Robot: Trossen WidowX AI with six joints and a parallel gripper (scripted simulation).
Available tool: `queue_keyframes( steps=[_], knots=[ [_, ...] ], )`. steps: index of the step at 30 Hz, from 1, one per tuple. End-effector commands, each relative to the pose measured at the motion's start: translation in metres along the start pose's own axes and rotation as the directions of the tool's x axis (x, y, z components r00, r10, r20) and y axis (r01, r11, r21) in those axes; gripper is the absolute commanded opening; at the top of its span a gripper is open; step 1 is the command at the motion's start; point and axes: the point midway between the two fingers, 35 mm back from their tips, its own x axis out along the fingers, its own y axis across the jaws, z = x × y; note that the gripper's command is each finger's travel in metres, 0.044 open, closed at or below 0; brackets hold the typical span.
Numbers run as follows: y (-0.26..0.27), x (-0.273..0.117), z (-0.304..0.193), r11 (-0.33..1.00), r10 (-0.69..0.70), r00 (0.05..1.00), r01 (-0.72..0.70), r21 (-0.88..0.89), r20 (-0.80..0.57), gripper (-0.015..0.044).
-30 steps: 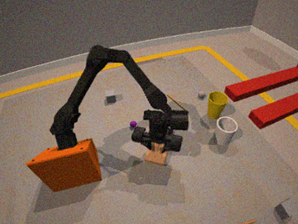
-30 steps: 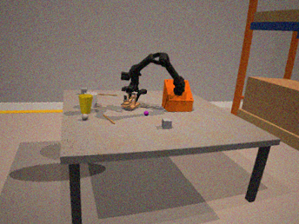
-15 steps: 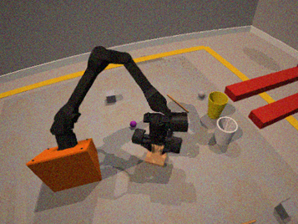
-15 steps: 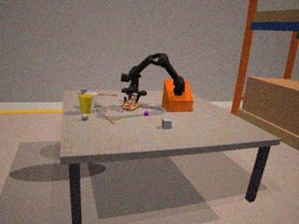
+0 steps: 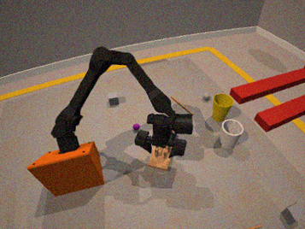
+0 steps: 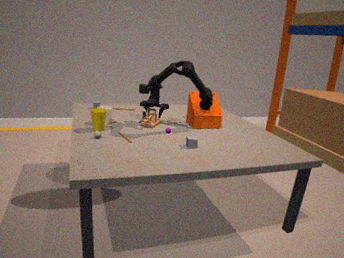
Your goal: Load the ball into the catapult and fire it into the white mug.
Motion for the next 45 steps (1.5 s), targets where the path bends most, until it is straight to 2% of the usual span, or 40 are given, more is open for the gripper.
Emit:
queue_keyframes(
  steps=[1, 4, 6, 8, 9, 14, 24, 34, 45],
  knots=[
    [-0.005, -0.036, 0.0, 1.0, -0.013, 1.0, 0.013, -0.004, -0.003, 0.044],
    [-0.002, -0.085, -0.001, 1.0, -0.013, 1.0, 0.013, -0.003, -0.003, 0.044],
    [-0.001, -0.096, -0.002, 1.0, -0.012, 1.0, 0.012, -0.003, -0.002, 0.044],
    [-0.001, -0.096, -0.002, 1.0, -0.012, 1.0, 0.012, -0.003, -0.002, 0.044],
    [-0.005, -0.081, -0.002, 1.0, -0.024, 1.0, 0.024, 0.004, 0.005, 0.044],
    [-0.005, -0.081, -0.002, 0.999, -0.024, 1.0, 0.024, 0.027, 0.005, 0.044],
    [-0.004, -0.082, -0.002, 0.932, -0.023, 1.0, 0.02, 0.362, 0.005, 0.044],
    [-0.004, -0.083, -0.002, 0.752, -0.022, 1.0, 0.013, 0.658, 0.005, 0.044],
    [-0.003, -0.084, -0.003, 0.452, -0.02, 1.0, 0.005, 0.892, 0.005, 0.044]
  ],
)
